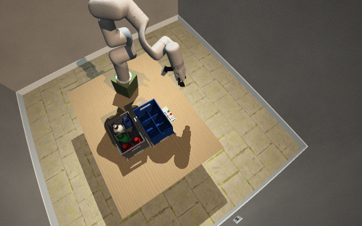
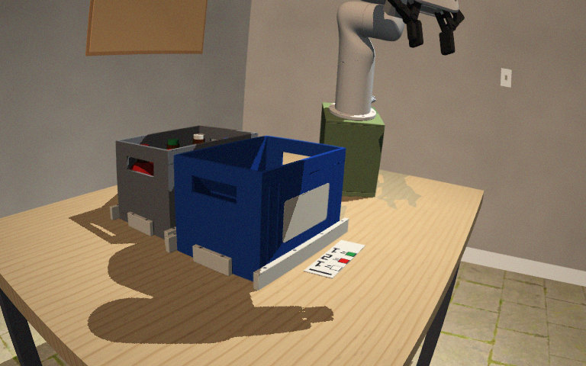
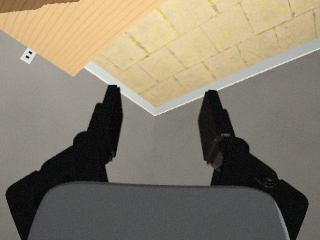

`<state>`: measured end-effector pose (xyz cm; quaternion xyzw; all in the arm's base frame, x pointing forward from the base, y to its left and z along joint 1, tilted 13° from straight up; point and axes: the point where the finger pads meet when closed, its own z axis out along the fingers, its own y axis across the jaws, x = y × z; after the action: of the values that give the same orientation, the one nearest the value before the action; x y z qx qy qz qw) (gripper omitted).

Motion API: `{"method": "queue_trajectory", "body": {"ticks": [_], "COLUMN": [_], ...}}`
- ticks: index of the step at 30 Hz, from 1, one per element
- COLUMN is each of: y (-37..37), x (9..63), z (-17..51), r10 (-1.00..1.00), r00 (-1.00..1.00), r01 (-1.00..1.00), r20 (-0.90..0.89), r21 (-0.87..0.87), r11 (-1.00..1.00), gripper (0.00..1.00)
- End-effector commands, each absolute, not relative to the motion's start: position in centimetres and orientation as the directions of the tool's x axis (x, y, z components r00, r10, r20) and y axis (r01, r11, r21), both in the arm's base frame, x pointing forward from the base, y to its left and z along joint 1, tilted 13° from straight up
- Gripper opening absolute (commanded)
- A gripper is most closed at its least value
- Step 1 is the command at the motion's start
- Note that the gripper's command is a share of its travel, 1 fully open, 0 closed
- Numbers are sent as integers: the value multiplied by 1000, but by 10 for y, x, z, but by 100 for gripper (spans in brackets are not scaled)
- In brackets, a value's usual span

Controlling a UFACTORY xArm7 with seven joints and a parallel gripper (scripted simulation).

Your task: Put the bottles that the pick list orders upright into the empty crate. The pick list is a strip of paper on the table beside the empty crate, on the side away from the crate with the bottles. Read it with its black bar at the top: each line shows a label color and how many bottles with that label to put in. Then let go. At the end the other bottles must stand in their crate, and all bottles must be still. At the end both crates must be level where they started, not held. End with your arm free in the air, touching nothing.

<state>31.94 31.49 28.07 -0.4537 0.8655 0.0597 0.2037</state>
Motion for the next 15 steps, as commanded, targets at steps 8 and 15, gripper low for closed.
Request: {"method": "queue_trajectory", "body": {"ticks": [8,15], "y": [331,336], "x": [279,256], "z": [272,265], "r10": [-768,-769], "r00": [-554,-573], "r01": [-798,-792], "r20": [-322,-285], "r21": [-55,-49], "r11": [600,608], "gripper": [65,65]}}
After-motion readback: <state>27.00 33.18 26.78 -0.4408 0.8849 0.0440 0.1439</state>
